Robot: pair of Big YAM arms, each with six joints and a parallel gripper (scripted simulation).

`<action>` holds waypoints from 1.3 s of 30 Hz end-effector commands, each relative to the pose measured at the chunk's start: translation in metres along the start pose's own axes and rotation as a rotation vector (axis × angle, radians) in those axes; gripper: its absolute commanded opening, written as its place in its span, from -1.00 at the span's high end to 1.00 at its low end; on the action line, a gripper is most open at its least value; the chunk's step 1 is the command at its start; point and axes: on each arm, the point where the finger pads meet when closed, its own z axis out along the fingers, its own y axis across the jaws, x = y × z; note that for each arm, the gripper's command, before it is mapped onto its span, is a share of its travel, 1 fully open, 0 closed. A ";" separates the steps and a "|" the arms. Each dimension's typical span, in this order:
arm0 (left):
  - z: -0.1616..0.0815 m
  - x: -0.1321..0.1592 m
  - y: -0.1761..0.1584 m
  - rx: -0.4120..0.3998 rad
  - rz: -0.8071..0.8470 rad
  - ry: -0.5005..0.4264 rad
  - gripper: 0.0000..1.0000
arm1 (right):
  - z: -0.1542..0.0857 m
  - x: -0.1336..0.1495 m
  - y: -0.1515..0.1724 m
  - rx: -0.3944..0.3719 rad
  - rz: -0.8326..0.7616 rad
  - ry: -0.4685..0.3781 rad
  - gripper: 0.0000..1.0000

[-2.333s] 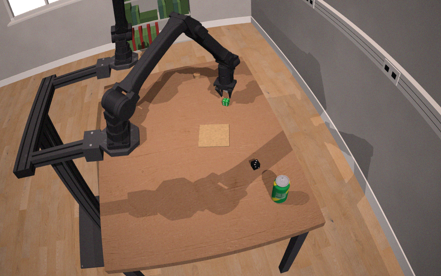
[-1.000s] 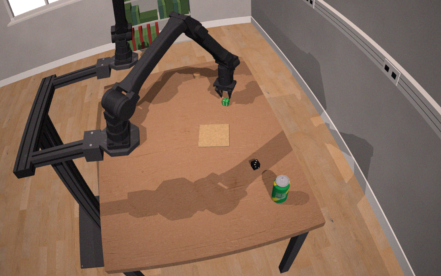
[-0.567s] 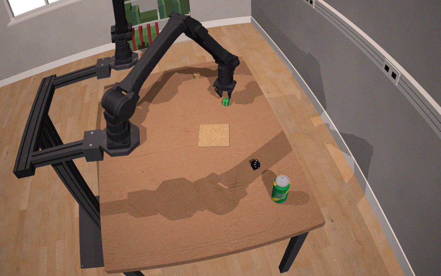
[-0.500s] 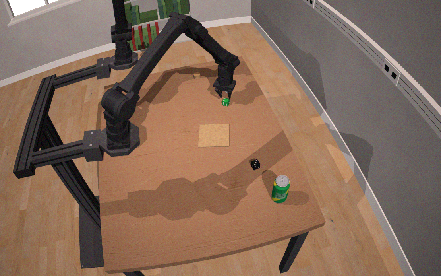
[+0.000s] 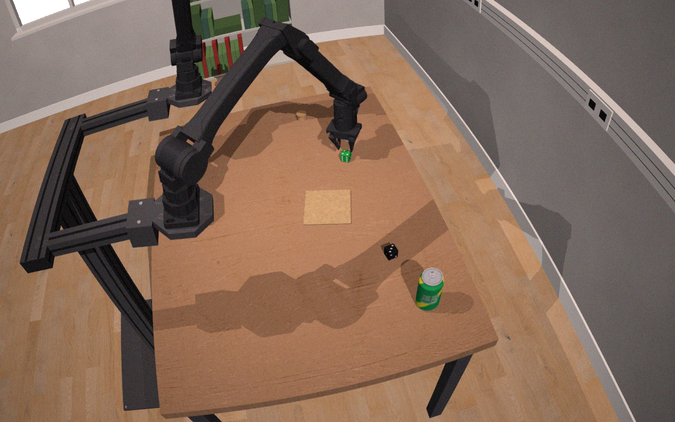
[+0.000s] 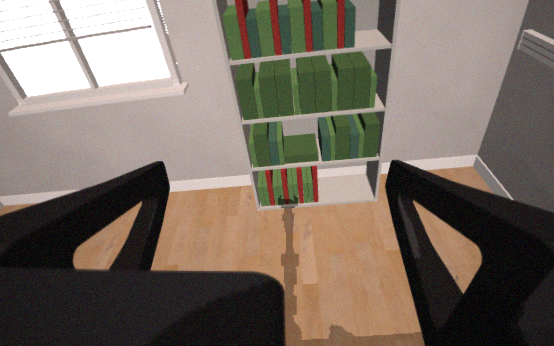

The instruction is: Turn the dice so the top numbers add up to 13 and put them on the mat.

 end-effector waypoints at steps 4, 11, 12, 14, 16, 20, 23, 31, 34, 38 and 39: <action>0.002 -0.038 0.002 -0.001 0.015 -0.067 -1.00 | 0.004 -0.013 -0.009 0.007 0.000 -0.018 0.11; 0.002 -0.038 0.002 -0.001 0.015 -0.067 -1.00 | 0.004 -0.013 -0.009 0.007 0.000 -0.018 0.11; 0.002 -0.038 0.002 -0.001 0.015 -0.067 -1.00 | 0.004 -0.013 -0.009 0.007 0.000 -0.018 0.11; 0.002 -0.038 0.002 -0.001 0.015 -0.067 -1.00 | 0.004 -0.013 -0.009 0.007 0.000 -0.018 0.11; 0.002 -0.038 0.002 -0.001 0.015 -0.067 -1.00 | 0.004 -0.013 -0.010 0.007 0.001 -0.020 0.11; 0.002 -0.038 0.002 -0.001 0.015 -0.067 -1.00 | 0.006 -0.014 -0.010 0.009 0.002 -0.025 0.11; 0.002 -0.038 0.002 -0.001 0.015 -0.067 -1.00 | 0.010 -0.016 -0.012 0.012 0.003 -0.035 0.11; 0.002 -0.038 0.002 -0.001 0.015 -0.067 -1.00 | 0.027 -0.014 -0.010 0.010 0.001 -0.029 0.11; 0.002 -0.038 0.002 -0.001 0.015 -0.067 -1.00 | 0.034 -0.013 -0.010 0.010 0.002 -0.028 0.11; 0.002 -0.038 0.002 -0.001 0.015 -0.067 -1.00 | 0.036 -0.015 -0.010 0.010 0.001 -0.030 0.11; 0.002 -0.038 0.002 -0.001 0.015 -0.067 -1.00 | 0.037 -0.015 -0.010 0.010 0.001 -0.032 0.11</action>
